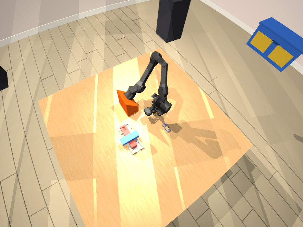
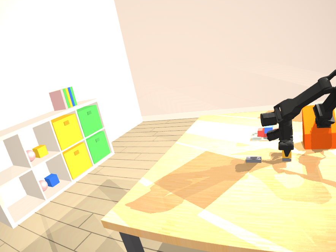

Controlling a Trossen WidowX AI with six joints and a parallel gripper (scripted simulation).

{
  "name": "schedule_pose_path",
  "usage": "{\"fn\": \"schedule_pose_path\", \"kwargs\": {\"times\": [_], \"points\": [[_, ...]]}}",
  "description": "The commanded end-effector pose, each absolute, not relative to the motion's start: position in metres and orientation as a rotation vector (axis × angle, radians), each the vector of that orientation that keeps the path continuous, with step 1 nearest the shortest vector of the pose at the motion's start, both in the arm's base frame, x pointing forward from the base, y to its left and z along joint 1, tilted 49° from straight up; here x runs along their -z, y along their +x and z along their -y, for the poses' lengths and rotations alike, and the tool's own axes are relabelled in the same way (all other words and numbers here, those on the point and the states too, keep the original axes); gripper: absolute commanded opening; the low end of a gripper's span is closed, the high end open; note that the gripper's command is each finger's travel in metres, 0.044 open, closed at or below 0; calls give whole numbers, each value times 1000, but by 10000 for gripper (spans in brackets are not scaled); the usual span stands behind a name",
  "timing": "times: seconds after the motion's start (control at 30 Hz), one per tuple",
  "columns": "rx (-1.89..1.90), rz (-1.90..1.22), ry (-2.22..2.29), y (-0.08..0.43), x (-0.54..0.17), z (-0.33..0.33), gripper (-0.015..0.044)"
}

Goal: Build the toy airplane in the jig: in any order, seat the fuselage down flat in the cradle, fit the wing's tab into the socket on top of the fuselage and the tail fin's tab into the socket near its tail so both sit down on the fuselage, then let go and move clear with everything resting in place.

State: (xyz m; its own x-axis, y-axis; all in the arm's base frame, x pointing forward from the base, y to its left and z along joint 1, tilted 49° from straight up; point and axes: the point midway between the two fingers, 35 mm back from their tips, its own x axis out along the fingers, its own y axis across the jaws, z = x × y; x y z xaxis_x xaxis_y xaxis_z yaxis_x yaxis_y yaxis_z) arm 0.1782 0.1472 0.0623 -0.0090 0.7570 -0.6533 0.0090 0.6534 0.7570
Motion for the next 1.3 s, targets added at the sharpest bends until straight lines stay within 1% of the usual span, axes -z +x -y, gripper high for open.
{"fn": "schedule_pose_path", "kwargs": {"times": [0.0,0.03,0.37,1.27], "points": [[-663,-1481,678,178,-61,-147,19],[-663,-1481,677,178,-61,-147,0],[-693,-1469,615,180,-70,-137,0],[-646,-1488,636,187,-116,-73,0]]}}
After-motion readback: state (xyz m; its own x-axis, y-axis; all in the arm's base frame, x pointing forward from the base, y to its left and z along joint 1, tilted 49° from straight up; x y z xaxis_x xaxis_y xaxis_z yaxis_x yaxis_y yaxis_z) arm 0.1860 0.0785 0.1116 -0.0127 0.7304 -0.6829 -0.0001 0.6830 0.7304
